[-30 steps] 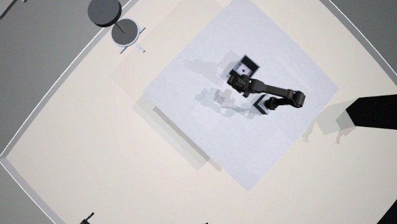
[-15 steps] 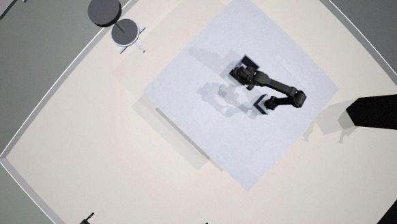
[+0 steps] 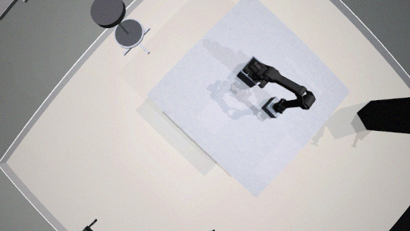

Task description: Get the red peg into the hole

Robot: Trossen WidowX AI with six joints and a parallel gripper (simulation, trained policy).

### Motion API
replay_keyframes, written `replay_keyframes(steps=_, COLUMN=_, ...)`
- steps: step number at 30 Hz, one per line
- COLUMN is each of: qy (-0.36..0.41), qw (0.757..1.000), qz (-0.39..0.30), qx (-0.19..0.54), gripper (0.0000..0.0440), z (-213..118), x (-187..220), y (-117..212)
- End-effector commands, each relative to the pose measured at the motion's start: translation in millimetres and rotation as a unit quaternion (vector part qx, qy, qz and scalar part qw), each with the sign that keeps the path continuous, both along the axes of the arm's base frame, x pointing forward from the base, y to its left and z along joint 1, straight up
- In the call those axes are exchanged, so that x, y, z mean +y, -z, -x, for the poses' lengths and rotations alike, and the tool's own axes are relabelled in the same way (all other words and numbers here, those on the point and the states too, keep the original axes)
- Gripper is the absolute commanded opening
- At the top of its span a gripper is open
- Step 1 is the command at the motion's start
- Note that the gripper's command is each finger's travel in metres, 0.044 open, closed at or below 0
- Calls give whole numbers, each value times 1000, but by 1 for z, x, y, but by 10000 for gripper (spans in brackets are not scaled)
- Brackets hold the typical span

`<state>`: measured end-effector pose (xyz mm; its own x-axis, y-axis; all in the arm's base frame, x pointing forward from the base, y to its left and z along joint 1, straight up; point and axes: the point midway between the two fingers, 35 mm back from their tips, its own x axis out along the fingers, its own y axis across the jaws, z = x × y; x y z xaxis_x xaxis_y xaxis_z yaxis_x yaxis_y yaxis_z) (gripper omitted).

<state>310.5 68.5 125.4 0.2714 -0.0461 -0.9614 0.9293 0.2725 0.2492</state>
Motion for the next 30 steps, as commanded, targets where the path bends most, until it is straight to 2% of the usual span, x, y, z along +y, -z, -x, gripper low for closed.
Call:
replay_keyframes(steps=1, qy=0, qw=1000, qz=3, qx=8, gripper=0, z=-3, x=-8, y=2)
replay_keyframes(steps=16, qy=4, qw=999, qz=9, qx=44, gripper=0, z=-10, x=-40, y=18)
replay_keyframes(steps=30, qy=5, qw=998, qz=-5, qx=70, gripper=0, z=-19, x=-56, y=52)
